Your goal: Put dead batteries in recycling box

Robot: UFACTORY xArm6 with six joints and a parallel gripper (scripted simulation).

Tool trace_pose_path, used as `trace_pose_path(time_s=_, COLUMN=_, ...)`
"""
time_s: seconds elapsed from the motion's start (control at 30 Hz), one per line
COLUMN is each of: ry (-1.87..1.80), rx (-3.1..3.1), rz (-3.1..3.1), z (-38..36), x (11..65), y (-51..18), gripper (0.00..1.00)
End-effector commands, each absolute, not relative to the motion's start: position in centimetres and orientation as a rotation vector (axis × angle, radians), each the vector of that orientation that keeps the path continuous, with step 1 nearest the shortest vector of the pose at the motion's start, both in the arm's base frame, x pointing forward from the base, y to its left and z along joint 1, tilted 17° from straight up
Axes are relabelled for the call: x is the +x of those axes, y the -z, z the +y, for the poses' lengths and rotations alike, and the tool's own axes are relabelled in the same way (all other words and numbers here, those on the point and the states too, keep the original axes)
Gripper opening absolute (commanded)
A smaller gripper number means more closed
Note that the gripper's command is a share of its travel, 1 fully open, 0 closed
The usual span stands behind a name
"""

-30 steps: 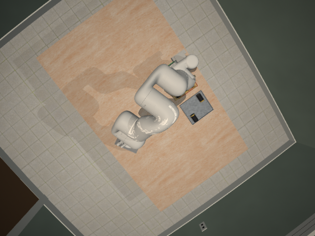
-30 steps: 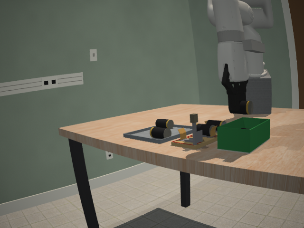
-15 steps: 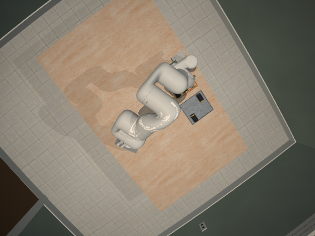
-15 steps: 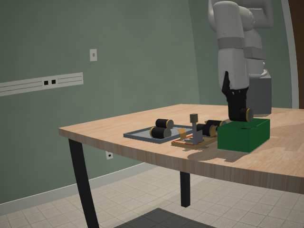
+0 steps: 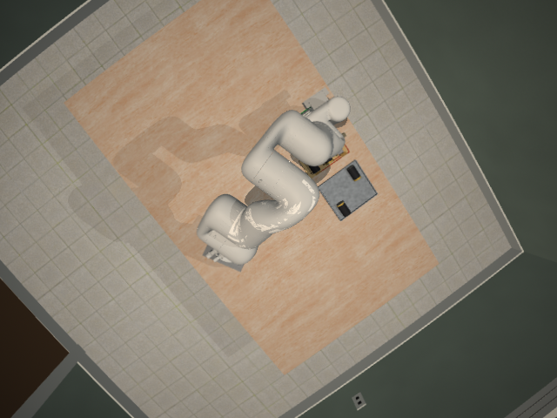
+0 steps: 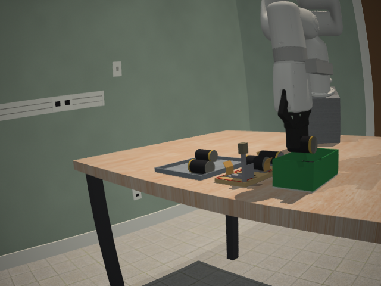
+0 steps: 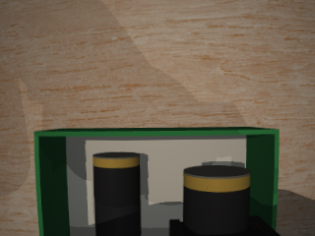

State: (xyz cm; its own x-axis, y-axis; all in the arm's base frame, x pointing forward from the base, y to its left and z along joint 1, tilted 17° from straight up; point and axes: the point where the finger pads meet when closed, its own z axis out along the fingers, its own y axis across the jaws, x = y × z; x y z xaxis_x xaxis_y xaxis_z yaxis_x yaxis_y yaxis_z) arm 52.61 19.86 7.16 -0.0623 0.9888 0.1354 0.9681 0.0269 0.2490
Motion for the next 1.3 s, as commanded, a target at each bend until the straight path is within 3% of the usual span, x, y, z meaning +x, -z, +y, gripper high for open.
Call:
trace_pose_path(time_s=0.0, ry=-0.43, rx=2.096, rz=2.194, z=19.9, x=52.7, y=-7.4, gripper=0.28)
trace_pose_path(time_s=0.7, ry=-0.43, rx=2.096, rz=2.194, z=20.8, x=54.3, y=-1.5, gripper=0.28)
trace_pose_path(time_s=1.23, ry=-0.43, rx=2.096, rz=2.194, z=20.9, x=54.3, y=-1.1, gripper=0.28)
trace_pose_path(time_s=1.27, ry=-0.43, rx=2.096, rz=2.194, z=20.9, x=54.3, y=-1.1, gripper=0.51)
